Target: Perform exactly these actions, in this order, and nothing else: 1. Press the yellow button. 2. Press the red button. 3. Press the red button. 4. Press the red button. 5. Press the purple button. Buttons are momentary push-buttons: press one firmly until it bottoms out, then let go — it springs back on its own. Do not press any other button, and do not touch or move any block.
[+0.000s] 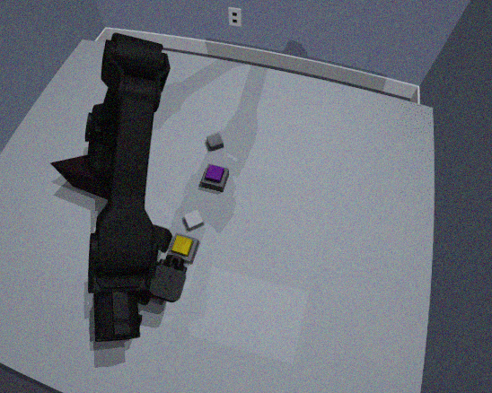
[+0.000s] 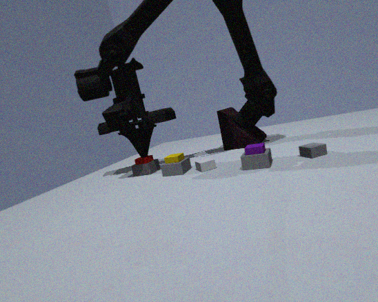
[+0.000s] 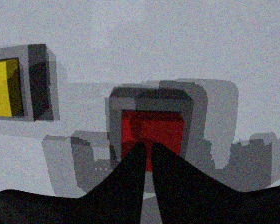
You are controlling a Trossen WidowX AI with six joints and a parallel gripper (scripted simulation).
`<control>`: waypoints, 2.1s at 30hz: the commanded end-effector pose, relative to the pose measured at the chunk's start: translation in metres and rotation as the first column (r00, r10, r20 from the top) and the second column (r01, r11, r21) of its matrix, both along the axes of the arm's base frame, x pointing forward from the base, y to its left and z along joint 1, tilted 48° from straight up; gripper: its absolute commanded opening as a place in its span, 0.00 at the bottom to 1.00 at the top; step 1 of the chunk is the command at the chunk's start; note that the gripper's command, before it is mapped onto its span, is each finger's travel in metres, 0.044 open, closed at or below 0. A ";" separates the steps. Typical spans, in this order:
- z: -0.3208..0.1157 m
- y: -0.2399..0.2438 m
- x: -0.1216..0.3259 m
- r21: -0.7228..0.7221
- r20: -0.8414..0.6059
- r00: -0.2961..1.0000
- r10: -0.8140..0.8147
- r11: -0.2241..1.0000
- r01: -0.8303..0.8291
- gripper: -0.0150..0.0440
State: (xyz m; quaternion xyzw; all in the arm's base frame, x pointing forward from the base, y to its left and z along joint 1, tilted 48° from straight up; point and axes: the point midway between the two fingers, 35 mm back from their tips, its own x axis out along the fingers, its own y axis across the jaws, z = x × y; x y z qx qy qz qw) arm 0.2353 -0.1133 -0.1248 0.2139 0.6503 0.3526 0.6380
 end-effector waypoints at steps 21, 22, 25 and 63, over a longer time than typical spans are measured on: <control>0.106 -0.032 0.026 -0.022 0.006 1.000 -0.006 1.000 0.006 0.29; 0.120 -0.022 0.029 -0.024 0.005 1.000 -0.007 1.000 0.007 0.29; 0.155 0.009 0.035 -0.026 0.005 1.000 -0.009 1.000 0.009 0.29; 0.207 0.179 -0.002 0.004 0.004 1.000 -0.003 1.000 0.002 0.29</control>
